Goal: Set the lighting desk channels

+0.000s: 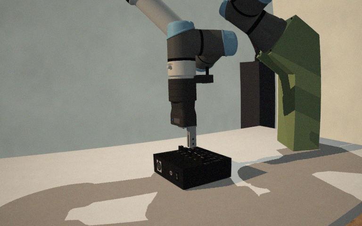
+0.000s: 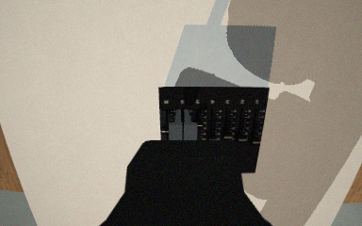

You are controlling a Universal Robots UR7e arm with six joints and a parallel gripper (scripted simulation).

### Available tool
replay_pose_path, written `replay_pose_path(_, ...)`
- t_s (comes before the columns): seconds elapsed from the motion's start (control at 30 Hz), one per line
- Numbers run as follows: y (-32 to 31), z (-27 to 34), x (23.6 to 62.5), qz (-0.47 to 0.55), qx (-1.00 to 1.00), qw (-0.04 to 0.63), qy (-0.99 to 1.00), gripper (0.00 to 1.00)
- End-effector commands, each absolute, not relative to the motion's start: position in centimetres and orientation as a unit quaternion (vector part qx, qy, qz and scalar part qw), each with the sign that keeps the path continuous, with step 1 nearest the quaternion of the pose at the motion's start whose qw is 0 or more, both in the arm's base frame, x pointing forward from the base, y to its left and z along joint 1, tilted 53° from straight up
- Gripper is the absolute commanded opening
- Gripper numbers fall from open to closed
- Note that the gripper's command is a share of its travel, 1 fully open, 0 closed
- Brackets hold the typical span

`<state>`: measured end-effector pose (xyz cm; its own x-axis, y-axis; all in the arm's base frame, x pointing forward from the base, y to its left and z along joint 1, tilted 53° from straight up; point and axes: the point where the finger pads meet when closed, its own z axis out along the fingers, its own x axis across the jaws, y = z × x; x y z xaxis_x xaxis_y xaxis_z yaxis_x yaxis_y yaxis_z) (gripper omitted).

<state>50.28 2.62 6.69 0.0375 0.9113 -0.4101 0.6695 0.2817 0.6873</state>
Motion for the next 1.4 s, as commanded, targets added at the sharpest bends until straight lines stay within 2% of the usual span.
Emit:
replay_pose_path(0.0, 3.0, 7.4, 49.4, 0.143, 0.582, 0.425, 0.679, 0.0)
replay_pose_path(0.37, 3.6, 8.7, 47.9, 0.143, 0.582, 0.425, 0.679, 0.0)
replay_pose_path(0.87, 3.7, 8.8, 47.8, 0.143, 0.582, 0.425, 0.679, 0.0)
replay_pose_path(0.9, 3.7, 8.8, 47.8, 0.143, 0.582, 0.425, 0.679, 1.0)
replay_pose_path(1.37, 4.2, 9.9, 46.4, 0.143, 0.582, 0.425, 0.679, 1.0)
